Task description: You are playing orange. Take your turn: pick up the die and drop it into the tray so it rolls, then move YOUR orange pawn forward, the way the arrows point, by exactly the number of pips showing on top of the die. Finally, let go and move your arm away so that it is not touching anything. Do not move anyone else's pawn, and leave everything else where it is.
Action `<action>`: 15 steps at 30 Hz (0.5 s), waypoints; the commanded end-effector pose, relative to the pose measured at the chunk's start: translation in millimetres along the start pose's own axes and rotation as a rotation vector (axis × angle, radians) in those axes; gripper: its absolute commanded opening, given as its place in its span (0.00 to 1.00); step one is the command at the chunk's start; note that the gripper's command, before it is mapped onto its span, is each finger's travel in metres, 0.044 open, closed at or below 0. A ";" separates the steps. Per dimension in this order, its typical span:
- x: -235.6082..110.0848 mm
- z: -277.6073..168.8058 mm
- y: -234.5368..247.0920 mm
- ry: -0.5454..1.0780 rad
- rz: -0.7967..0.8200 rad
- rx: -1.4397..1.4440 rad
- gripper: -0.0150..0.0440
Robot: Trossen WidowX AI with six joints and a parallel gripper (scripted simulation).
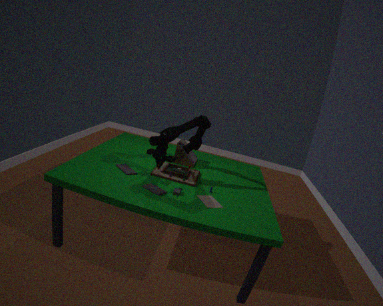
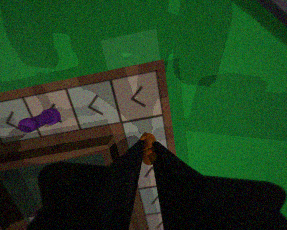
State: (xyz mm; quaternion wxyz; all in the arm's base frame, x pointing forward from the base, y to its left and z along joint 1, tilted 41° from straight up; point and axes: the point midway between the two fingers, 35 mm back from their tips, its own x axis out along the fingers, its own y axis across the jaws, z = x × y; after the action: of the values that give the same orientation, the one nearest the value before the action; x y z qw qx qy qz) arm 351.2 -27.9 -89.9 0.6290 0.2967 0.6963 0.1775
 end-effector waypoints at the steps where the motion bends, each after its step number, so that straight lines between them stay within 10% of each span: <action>1: 8.6 -1.8 1.1 0.008 0.005 0.006 0.25; 5: 12.5 -1.9 1.2 0.008 0.005 0.006 0.25; 15: 4.3 0.1 0.5 0.001 0.000 -0.001 0.70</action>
State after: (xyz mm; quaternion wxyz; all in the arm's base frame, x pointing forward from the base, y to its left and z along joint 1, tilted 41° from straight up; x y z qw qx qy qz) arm 351.1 -23.0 -94.9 0.6287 0.2971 0.6963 0.1777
